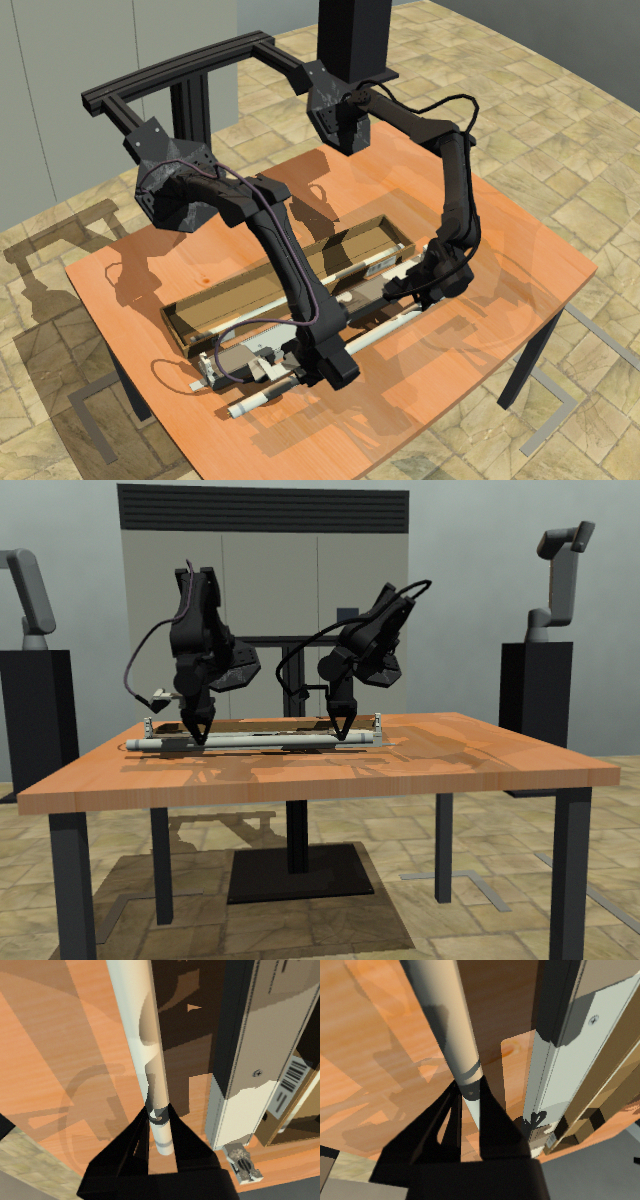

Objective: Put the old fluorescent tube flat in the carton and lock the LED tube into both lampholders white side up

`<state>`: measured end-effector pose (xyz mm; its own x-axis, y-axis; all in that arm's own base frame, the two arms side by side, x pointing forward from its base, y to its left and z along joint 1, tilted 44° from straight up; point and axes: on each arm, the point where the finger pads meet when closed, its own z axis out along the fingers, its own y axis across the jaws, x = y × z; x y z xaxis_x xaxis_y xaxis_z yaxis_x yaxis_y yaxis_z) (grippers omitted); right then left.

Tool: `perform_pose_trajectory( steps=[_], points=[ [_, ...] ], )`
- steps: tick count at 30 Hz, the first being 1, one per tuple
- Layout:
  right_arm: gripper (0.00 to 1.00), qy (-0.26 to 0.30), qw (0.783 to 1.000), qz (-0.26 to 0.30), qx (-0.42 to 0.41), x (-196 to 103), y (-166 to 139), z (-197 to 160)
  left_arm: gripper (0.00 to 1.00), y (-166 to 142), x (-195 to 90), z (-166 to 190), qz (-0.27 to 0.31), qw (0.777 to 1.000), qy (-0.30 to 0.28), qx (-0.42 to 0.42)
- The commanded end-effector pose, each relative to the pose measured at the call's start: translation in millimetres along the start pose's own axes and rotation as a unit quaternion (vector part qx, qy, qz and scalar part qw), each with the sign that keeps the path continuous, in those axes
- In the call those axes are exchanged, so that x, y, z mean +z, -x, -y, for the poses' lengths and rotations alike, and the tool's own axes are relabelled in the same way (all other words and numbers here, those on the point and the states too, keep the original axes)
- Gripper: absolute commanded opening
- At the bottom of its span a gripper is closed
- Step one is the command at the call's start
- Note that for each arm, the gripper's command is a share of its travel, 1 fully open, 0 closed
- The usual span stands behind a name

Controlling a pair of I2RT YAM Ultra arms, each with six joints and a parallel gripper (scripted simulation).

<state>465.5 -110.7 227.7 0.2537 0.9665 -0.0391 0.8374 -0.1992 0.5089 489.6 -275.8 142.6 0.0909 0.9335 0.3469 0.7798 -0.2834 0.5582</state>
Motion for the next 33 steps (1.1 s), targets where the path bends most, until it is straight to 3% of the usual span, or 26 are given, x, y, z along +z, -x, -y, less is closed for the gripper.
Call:
perform_pose_trajectory(
  steps=[1,4,5,10,12,14,16,18,22,25,30,33],
  points=[
    [0.11,0.025,1.000,-0.006,0.008,-28.7,1.5,-9.2,0.11,10.9,-21.7,-10.8,0.026,0.999,0.016,-0.008],
    [0.11,0.003,1.000,-0.005,0.007,-11.4,0.9,-1.6,0.11,9.7,-21.7,-10.5,0.026,1.000,0.015,-0.008],
    [0.11,-0.004,1.000,-0.004,0.009,0.2,2.3,-1.8,0.11,7.4,-2.6,-13.0,0.021,1.000,0.016,-0.009],
    [0.11,0.008,1.000,-0.002,0.006,-10.8,0.8,-4.7,0.11,13.5,-12.6,-9.8,0.025,1.000,0.015,-0.007],
    [0.11,0.009,1.000,-0.006,0.001,5.2,0.0,-8.9,0.11,13.8,-14.4,-17.1,0.029,0.999,0.028,-0.006],
    [0.11,0.005,1.000,-0.005,0.004,2.4,2.0,-5.5,0.11,11.7,-1.0,-12.8,0.022,1.000,0.018,-0.005],
    [0.11,0.016,1.000,-0.007,0.000,-3.9,-1.0,-9.5,0.11,11.5,-2.5,-14.2,0.023,1.000,0.021,-0.006],
    [0.11,0.007,1.000,-0.006,0.001,10.4,0.3,-7.8,0.11,13.0,-7.7,-16.6,0.026,0.999,0.026,-0.006],
    [0.11,0.012,1.000,-0.007,0.001,3.8,-1.3,-8.7,0.11,9.0,6.2,-13.3,0.019,1.000,0.017,-0.007],
    [0.11,-0.002,1.000,0.002,0.003,5.5,3.6,-2.0,0.11,14.7,-3.0,-11.9,0.024,0.999,0.018,-0.009],
    [0.11,0.005,1.000,-0.006,0.003,14.4,1.1,-7.6,0.11,8.8,10.3,-13.6,0.019,1.000,0.017,-0.006],
    [0.11,0.007,1.000,0.004,0.006,9.4,8.3,-8.3,0.11,16.2,4.0,-14.2,0.025,0.999,0.023,-0.001]
  ],
)
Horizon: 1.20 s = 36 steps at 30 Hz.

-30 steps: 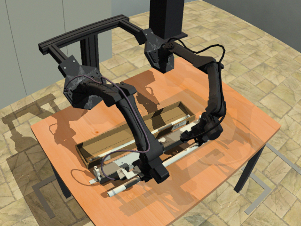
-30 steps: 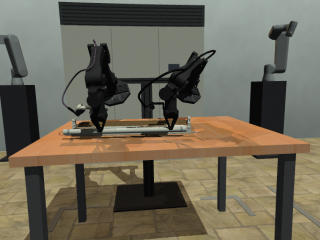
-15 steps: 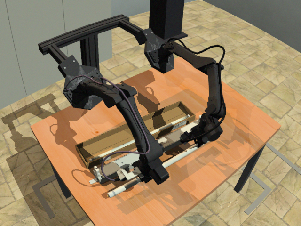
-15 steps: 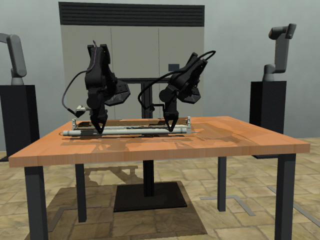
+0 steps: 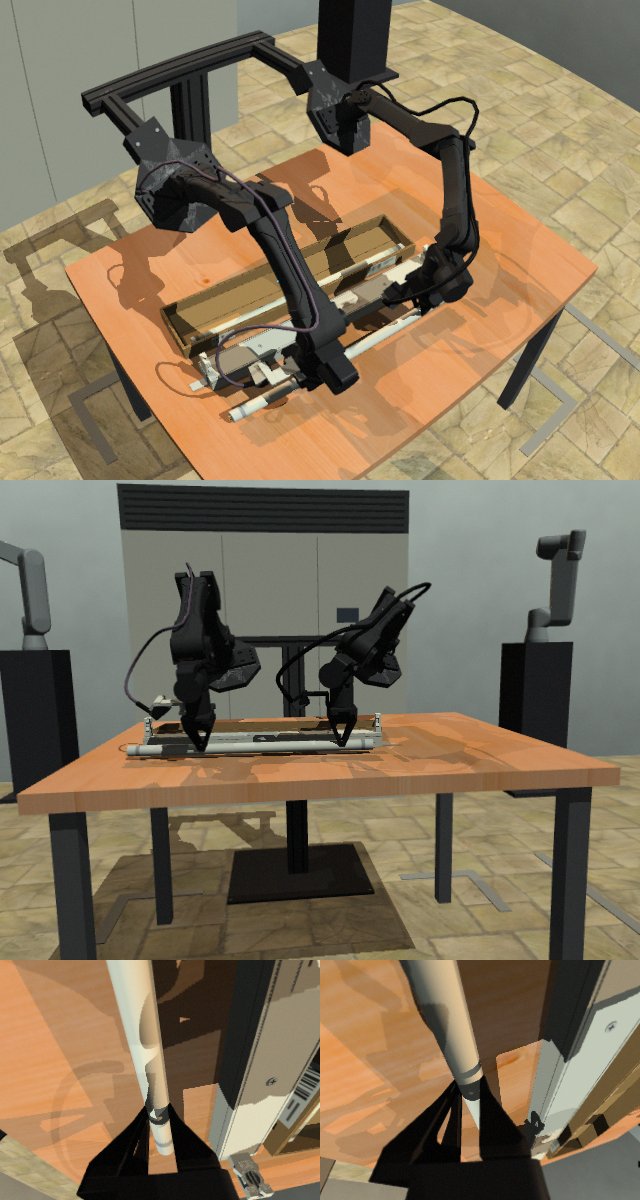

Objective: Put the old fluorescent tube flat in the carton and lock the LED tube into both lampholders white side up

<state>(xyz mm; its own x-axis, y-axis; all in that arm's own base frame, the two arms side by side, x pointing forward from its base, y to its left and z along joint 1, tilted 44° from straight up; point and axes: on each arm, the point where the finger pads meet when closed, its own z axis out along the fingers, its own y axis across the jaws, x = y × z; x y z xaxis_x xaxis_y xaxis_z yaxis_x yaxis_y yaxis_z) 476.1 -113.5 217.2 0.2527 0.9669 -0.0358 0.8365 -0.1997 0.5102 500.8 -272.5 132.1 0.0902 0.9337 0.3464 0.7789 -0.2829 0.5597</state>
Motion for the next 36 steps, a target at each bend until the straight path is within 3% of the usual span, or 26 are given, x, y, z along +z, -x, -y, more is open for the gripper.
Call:
perform_pose_trajectory(
  steps=[1,3,11,13,16,18,19,36],
  points=[
    [0.11,0.020,1.000,0.004,0.002,-6.7,4.7,-10.8,0.11,15.0,-10.4,-12.9,0.024,0.999,0.022,-0.003],
    [0.11,0.016,1.000,-0.008,-0.002,-0.1,-5.5,-11.0,0.11,4.4,-3.4,-15.0,0.018,1.000,0.019,-0.010],
    [0.11,0.018,1.000,-0.005,0.001,-12.8,-0.4,-10.0,0.11,15.8,-11.2,-10.3,0.023,1.000,0.018,0.004],
    [0.11,0.016,1.000,-0.004,0.002,7.1,1.4,-13.2,0.11,2.9,7.2,-13.8,0.014,1.000,0.015,-0.010],
    [0.11,0.009,1.000,0.009,0.006,3.3,10.0,-9.4,0.11,14.0,-3.9,-6.6,0.019,1.000,0.011,0.005],
    [0.11,0.024,1.000,0.008,0.003,-15.2,5.8,-12.9,0.11,14.2,-10.0,-9.1,0.022,1.000,0.014,0.000],
    [0.11,0.016,1.000,0.007,0.003,-7.9,5.5,-10.6,0.49,14.3,-10.0,-9.1,0.022,1.000,0.014,0.000],
    [0.11,0.016,1.000,0.007,0.003,-8.0,5.5,-10.7,0.49,14.3,-10.0,-9.1,0.022,1.000,0.014,0.000]
  ],
)
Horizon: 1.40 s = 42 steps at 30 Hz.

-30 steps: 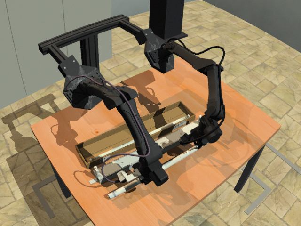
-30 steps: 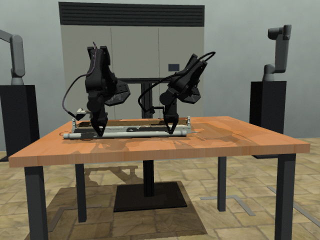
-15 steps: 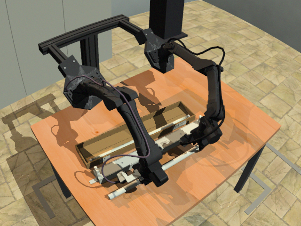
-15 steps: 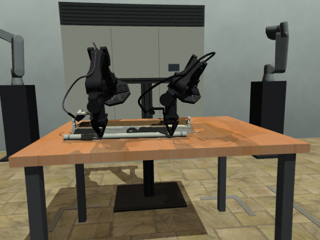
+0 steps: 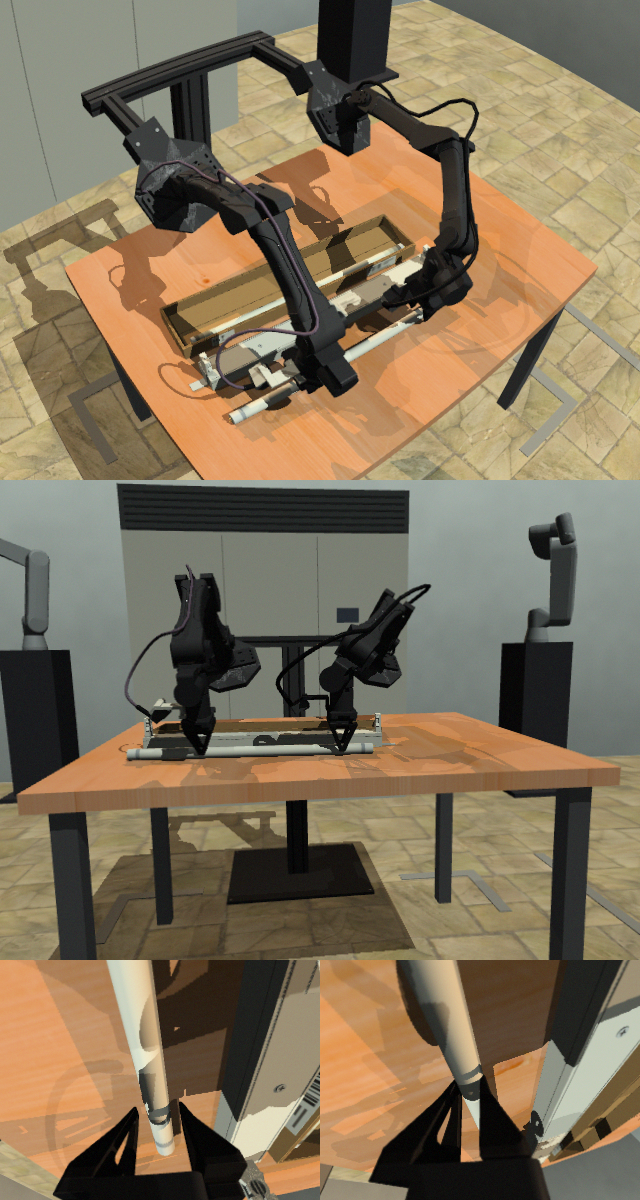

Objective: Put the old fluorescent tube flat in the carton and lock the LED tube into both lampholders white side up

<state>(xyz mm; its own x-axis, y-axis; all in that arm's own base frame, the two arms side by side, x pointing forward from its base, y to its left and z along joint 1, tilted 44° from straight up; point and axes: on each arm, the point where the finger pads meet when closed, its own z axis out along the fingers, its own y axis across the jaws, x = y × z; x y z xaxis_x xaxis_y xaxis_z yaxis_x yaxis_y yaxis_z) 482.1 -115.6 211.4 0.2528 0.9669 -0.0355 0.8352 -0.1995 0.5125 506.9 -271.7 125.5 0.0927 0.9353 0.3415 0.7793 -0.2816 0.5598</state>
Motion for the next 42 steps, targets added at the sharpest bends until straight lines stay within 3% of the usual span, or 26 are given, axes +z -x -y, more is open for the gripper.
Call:
perform_pose_trajectory(
  steps=[1,9,14,18,20,22,29,32,42],
  points=[
    [0.11,0.015,1.000,0.007,0.003,-16.2,5.2,-8.2,0.49,3.2,-39.4,-13.9,0.014,1.000,0.022,-0.010],
    [0.11,0.015,1.000,0.007,0.003,-16.2,5.2,-8.2,0.49,10.5,-46.4,-9.1,0.015,1.000,0.015,-0.004],
    [0.11,0.015,1.000,0.007,0.003,-16.2,5.2,-8.2,0.49,3.3,-75.5,-7.3,0.009,1.000,0.014,-0.004],
    [0.11,0.015,1.000,0.007,0.003,-16.2,5.2,-8.2,0.49,15.8,-68.9,-2.1,0.017,1.000,0.007,0.004],
    [0.11,0.015,1.000,0.007,0.003,-16.2,5.2,-8.2,0.49,6.8,-85.6,-14.0,0.025,0.999,0.027,-0.011],
    [0.11,0.015,1.000,0.007,0.003,-16.2,5.2,-8.2,0.49,13.5,-69.6,-3.5,0.021,1.000,0.017,0.004],
    [0.11,0.015,1.000,0.007,0.003,-16.2,5.2,-8.2,0.49,8.0,-81.0,-6.2,0.022,1.000,0.018,0.003],
    [0.11,0.015,1.000,0.007,0.003,-16.2,5.2,-8.2,0.49,17.6,-65.8,-1.4,0.018,1.000,0.009,0.011],
    [0.11,0.015,1.000,0.007,0.003,-16.2,5.2,-8.2,0.49,16.5,-67.6,-3.2,0.019,1.000,0.011,0.010]
  ],
)
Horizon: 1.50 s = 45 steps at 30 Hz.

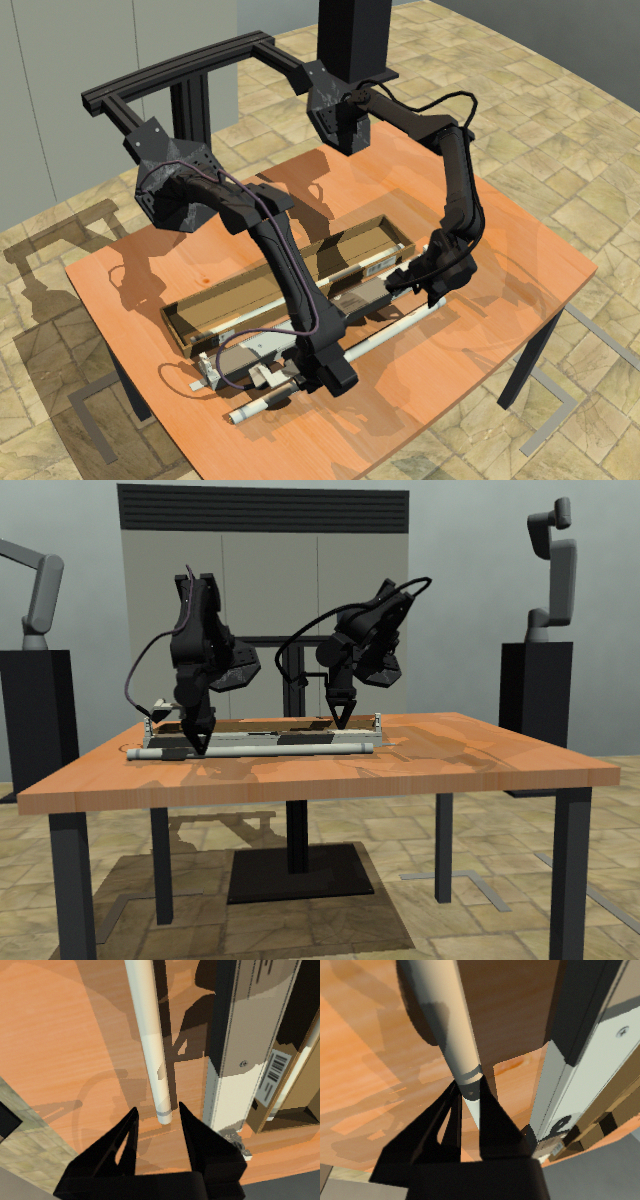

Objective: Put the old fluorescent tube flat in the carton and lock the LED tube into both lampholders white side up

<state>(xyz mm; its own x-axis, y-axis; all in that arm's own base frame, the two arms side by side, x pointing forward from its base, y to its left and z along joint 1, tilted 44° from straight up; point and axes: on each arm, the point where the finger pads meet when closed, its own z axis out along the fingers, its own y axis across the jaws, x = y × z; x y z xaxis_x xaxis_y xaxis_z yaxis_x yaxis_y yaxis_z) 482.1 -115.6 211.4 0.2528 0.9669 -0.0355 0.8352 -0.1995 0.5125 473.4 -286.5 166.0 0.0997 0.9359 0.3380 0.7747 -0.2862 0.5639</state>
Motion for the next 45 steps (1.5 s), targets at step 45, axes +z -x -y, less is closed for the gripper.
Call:
perform_pose_trajectory(
  steps=[45],
  points=[
    [0.11,0.015,1.000,0.007,0.003,-16.2,5.2,-8.2,0.49,5.6,-19.4,-3.8,0.016,0.998,0.053,0.006]
  ],
)
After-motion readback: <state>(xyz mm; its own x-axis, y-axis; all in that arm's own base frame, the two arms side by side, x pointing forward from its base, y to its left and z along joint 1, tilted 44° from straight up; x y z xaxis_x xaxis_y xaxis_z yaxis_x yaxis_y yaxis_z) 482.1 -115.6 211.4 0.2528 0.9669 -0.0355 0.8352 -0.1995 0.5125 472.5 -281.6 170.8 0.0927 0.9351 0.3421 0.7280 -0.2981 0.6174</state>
